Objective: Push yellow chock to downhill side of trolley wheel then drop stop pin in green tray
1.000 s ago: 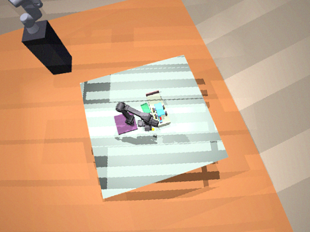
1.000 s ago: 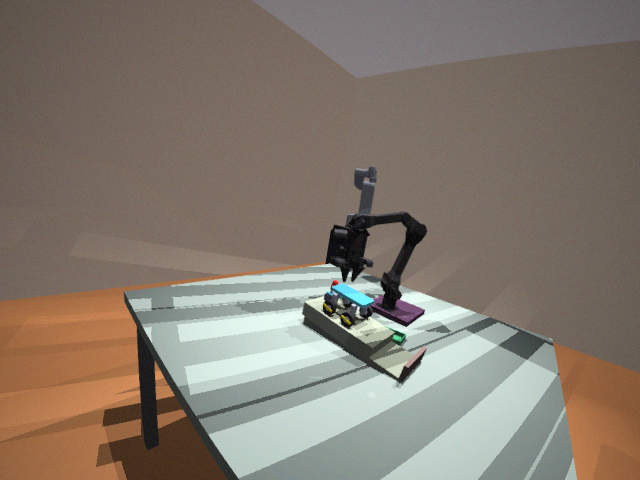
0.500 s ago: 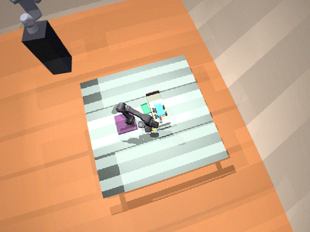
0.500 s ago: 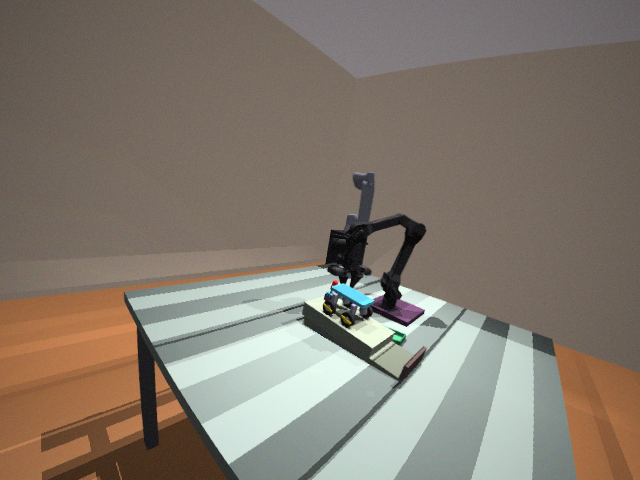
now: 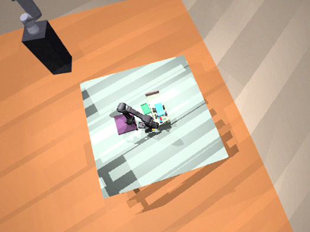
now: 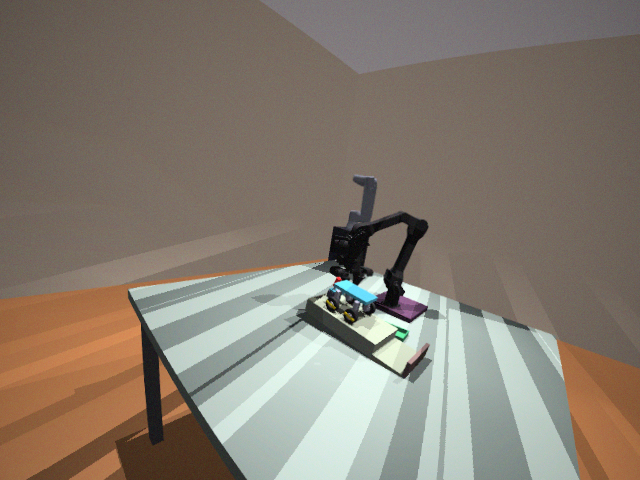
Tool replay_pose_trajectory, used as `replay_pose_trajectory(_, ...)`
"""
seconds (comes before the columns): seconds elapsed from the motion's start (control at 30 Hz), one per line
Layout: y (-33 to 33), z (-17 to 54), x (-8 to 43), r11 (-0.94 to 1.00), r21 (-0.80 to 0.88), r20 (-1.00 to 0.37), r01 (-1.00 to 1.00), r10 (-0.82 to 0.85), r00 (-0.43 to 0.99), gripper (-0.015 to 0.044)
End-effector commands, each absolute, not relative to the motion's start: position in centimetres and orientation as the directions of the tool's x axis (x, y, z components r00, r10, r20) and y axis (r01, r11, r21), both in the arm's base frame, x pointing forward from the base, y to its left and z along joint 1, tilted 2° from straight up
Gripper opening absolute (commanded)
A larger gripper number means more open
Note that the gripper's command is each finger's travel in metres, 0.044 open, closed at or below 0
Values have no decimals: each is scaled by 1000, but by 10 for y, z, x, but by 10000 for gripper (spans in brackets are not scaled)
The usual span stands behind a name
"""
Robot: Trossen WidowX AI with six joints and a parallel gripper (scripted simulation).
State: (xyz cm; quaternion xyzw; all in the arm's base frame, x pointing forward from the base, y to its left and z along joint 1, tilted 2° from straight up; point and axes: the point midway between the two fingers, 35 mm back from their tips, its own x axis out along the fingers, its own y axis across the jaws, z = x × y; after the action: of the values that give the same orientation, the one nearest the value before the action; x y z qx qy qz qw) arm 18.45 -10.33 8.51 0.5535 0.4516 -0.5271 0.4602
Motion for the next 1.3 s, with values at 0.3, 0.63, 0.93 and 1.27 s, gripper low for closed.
replay_pose_trajectory(0.3,-102,63,182,-174,17,-1000,985,19,21,190)
replay_pose_trajectory(0.63,-102,62,182,-174,17,-1000,985,19,21,190)
replay_pose_trajectory(0.93,-102,50,183,-174,17,-1000,985,19,21,190)
replay_pose_trajectory(1.27,-102,37,183,-174,17,-1000,985,20,20,190)
